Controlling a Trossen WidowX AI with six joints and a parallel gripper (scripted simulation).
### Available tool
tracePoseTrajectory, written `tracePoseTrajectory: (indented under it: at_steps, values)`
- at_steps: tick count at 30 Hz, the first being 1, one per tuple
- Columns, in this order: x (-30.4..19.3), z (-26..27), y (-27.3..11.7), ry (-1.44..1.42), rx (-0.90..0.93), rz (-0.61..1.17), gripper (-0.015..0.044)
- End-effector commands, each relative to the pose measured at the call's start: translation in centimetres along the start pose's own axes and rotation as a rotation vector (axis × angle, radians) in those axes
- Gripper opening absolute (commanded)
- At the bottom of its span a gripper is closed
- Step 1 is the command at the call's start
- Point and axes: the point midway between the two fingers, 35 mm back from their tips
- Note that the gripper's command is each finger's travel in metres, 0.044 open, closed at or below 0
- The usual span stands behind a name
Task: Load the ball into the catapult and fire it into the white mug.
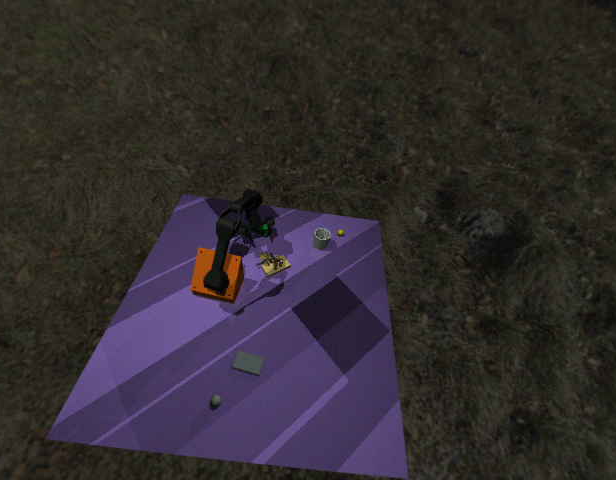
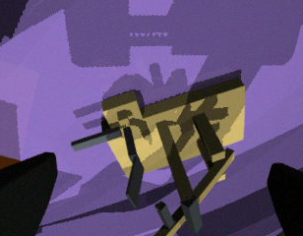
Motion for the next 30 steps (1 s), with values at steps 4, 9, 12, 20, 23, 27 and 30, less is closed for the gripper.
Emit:
tracePoseTrajectory:
  at_steps: [4, 9, 12, 20, 23, 27, 30]
  values:
    - [0.5, -3.2, -0.8, 0.186, 0.012, -0.121, 0.0440]
    - [0.7, -5.7, -1.4, 0.319, 0.022, -0.205, 0.0440]
    - [0.7, -7.3, -1.7, 0.400, 0.028, -0.255, 0.0440]
    - [0.2, -11.8, -2.6, 0.620, 0.045, -0.383, 0.0440]
    - [-0.3, -13.5, -2.9, 0.703, 0.052, -0.429, 0.0440]
    - [-1.0, -16.0, -3.4, 0.818, 0.059, -0.491, 0.0440]
    - [-1.7, -17.9, -3.6, 0.907, 0.062, -0.537, 0.0440]
Point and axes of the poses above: the point midway between the two fingers, 35 mm back from their tips, its own y axis out along the fingers, its own z axis across the jaws, x = y × z, and after that the axes turned 3 degrees about y, right-handed
